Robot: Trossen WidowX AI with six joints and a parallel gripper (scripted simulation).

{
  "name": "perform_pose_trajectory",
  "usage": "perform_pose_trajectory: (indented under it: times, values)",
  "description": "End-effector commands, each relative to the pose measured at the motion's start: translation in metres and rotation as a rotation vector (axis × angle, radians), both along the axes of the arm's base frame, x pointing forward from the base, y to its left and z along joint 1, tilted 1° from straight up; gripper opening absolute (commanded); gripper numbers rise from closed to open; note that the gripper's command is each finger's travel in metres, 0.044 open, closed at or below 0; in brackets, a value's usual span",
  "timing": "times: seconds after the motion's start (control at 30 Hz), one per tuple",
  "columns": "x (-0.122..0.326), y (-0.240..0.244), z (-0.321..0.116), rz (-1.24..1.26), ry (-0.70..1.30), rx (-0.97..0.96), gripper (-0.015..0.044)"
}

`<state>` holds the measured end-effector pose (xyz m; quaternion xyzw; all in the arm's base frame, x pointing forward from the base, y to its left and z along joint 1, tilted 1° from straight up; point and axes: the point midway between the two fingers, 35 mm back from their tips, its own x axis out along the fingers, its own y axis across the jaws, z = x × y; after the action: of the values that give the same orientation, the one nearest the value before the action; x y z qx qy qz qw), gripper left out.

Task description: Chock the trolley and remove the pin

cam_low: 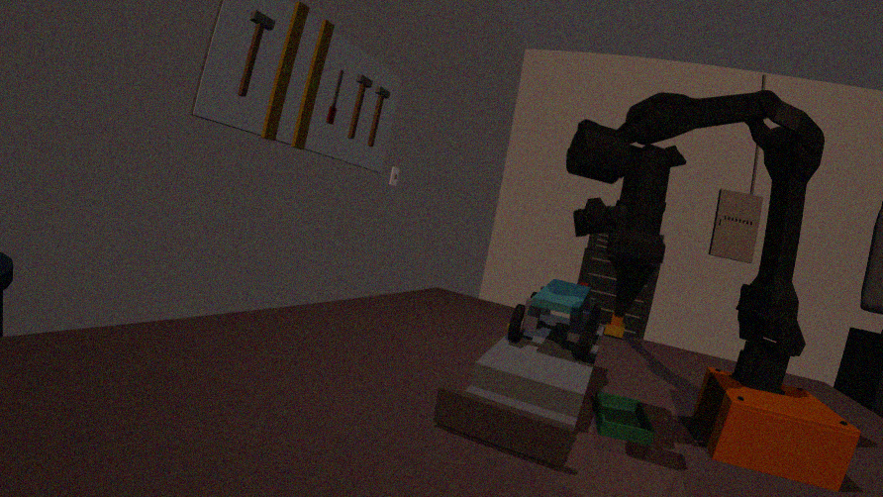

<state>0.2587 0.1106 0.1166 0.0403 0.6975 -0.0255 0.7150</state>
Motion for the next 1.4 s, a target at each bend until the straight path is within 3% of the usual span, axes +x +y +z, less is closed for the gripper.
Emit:
perform_pose_trajectory:
  times: [0.0, 0.27, 0.8, 1.37]
  values:
    - [0.006, 0.017, -0.002, -0.001, 0.003, 0.005, 0.0]
    - [0.007, 0.023, -0.002, -0.004, 0.014, -0.105, 0.0]
    - [0.037, 0.023, -0.007, -0.004, 0.011, -0.105, 0.0]
    - [0.038, 0.022, -0.037, -0.004, 0.011, -0.105, 0.0]
